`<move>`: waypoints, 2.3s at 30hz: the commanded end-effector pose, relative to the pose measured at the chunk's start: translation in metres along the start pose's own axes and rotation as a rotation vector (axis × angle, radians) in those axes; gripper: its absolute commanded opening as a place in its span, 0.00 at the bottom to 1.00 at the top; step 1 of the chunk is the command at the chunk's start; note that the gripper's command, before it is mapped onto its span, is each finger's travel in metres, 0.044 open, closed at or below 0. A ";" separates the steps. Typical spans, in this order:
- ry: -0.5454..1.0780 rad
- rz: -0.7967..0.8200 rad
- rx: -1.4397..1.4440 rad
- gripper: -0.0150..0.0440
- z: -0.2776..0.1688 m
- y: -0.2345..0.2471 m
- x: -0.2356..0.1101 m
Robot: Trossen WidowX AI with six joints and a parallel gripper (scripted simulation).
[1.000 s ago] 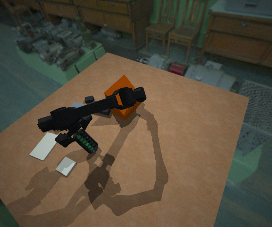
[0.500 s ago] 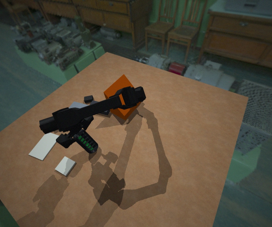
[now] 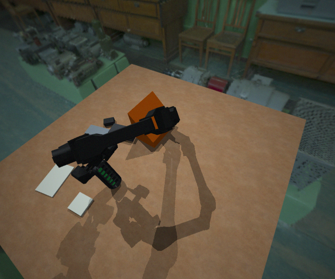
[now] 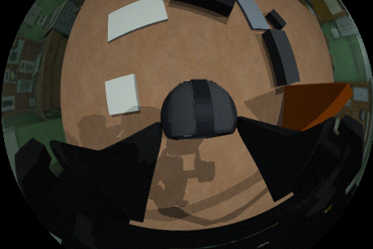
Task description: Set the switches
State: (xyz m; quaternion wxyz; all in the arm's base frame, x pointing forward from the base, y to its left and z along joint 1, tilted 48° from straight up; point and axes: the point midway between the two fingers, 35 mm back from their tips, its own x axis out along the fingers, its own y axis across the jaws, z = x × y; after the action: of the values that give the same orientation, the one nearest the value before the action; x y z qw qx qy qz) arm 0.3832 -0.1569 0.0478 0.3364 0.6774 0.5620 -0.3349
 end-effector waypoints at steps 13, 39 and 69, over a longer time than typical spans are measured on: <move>-0.023 0.000 0.000 0.82 -0.018 0.000 -0.004; 0.033 -0.001 0.001 0.82 -0.037 0.000 -0.010; 0.099 -0.001 0.001 0.82 -0.059 0.000 -0.014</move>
State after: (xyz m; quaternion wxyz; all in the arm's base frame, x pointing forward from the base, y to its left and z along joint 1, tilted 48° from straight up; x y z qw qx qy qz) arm 0.3833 -0.1242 0.0886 0.3126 0.6922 0.5720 -0.3099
